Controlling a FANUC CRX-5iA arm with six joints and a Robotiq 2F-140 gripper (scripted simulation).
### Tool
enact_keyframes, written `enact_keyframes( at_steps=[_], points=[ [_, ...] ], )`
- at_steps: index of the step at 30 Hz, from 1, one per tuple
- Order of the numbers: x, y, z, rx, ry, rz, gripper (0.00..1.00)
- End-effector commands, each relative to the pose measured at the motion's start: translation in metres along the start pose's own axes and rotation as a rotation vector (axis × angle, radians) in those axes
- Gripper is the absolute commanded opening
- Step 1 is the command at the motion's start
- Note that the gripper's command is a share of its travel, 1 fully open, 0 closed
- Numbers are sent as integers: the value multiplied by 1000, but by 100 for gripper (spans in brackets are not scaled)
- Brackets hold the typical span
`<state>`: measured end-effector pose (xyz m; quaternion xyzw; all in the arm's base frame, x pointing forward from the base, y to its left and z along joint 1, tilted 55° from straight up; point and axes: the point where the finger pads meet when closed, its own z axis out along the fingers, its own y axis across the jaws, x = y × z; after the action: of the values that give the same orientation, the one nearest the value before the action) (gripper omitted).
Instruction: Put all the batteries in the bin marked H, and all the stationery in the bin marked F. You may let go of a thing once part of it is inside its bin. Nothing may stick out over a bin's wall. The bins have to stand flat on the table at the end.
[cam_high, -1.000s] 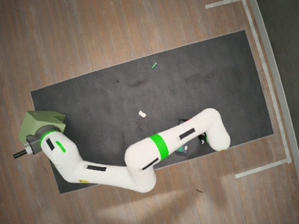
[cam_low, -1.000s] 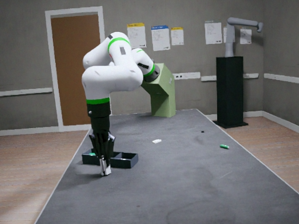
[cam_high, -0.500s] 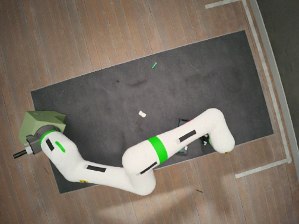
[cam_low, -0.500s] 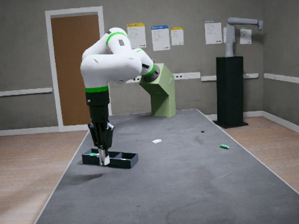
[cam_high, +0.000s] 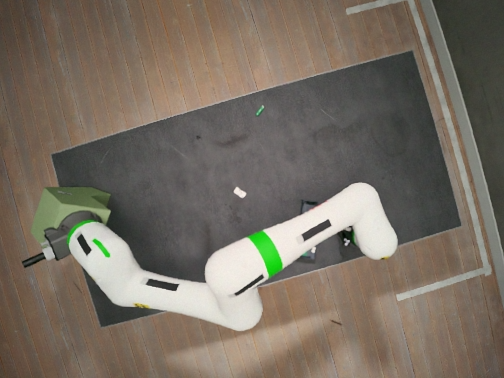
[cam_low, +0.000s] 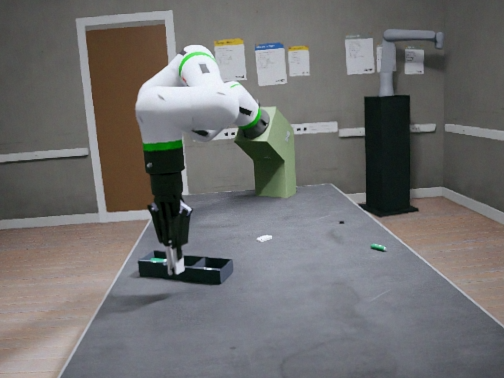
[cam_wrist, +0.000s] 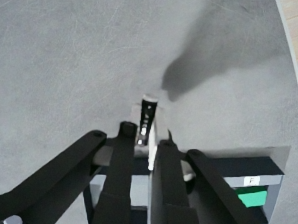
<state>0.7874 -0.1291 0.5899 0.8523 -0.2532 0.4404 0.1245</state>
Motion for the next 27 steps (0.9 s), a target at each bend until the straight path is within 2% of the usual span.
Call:
enact_keyframes(
  at_steps=[1,7,16,19,22,27],
  points=[
    [0,0,0,0,1,0,15],
    [0,0,-7,0,1,0,15],
    [-54,-4,-7,0,1,0,15],
    [-55,-4,-7,0,1,0,15],
    [-73,-5,-7,0,1,-150,15],
    [-102,-7,-7,-3,-9,-274,15]
  ],
)
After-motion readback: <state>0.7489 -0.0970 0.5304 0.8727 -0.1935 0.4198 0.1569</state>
